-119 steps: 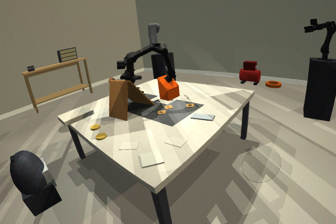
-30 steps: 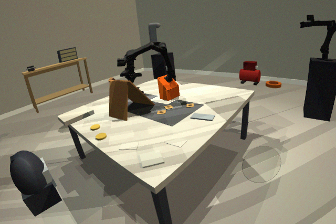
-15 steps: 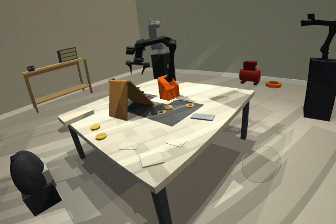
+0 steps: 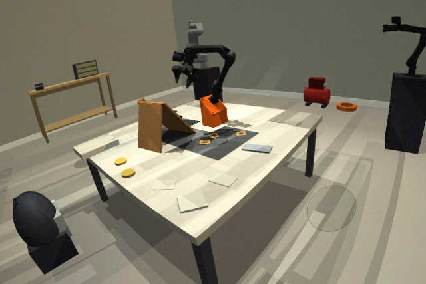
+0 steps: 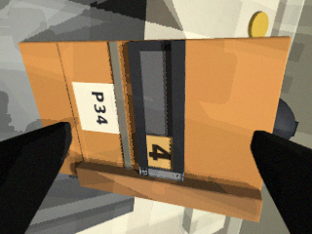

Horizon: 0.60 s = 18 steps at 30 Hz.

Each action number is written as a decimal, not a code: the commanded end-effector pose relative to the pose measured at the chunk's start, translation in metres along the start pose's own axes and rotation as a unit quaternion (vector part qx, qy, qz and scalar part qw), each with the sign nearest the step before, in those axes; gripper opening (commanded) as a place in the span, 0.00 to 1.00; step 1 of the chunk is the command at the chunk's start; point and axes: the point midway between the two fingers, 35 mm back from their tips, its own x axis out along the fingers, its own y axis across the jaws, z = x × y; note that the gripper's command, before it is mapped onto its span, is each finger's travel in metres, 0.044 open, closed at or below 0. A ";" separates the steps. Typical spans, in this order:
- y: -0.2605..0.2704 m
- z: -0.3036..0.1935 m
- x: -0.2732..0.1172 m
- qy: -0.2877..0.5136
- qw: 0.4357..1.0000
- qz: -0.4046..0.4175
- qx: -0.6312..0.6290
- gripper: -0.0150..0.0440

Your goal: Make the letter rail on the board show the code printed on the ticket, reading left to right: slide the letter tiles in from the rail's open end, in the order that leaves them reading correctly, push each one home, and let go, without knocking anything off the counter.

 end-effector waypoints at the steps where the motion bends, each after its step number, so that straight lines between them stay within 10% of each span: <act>1: 0.003 0.005 -0.001 -0.004 1.000 -0.006 -0.024 1.00; 18: 0.019 0.033 0.053 0.000 0.996 0.085 0.029 0.83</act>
